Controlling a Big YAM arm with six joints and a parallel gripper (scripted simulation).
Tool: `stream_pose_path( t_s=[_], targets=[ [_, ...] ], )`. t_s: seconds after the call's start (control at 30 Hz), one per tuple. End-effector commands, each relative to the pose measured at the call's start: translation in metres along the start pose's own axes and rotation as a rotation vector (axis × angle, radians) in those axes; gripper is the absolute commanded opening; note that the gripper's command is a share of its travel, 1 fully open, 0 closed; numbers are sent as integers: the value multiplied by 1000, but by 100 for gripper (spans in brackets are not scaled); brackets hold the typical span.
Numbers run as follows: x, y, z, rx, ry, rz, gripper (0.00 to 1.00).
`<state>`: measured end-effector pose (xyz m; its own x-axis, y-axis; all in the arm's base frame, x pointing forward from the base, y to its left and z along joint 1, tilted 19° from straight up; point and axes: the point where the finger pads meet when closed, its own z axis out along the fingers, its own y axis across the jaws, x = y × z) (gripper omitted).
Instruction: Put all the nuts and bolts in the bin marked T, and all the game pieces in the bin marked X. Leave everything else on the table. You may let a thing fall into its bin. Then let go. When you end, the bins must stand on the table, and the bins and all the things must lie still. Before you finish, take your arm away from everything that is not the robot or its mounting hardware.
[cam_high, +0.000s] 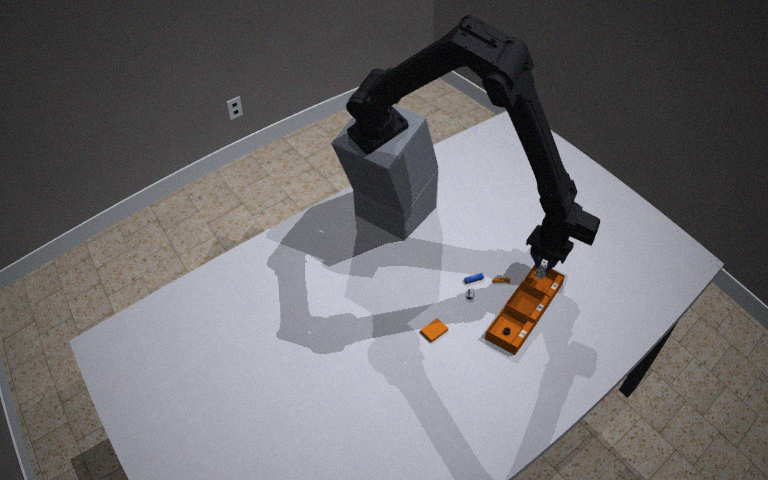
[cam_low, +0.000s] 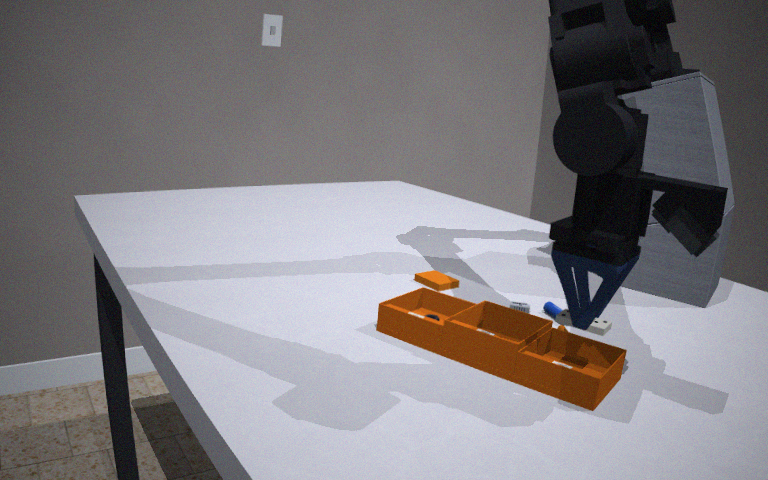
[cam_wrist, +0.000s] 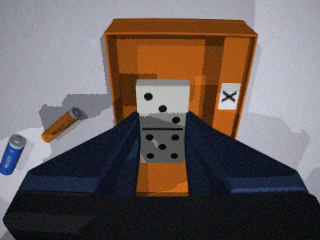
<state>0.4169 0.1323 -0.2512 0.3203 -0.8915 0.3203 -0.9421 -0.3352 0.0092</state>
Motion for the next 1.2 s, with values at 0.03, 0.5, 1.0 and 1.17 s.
stream_pose_path(
  t_s=[0.03, 0.5, 1.0, 1.17],
  targets=[
    [3, -33, -22, 69, -10, 4, 19],
    [5, -20, -18, 55, -9, 9, 19],
    [3, -18, 22, 35, -7, 2, 19],
    [4, -17, 33, 33, -6, 5, 19]
  ],
)
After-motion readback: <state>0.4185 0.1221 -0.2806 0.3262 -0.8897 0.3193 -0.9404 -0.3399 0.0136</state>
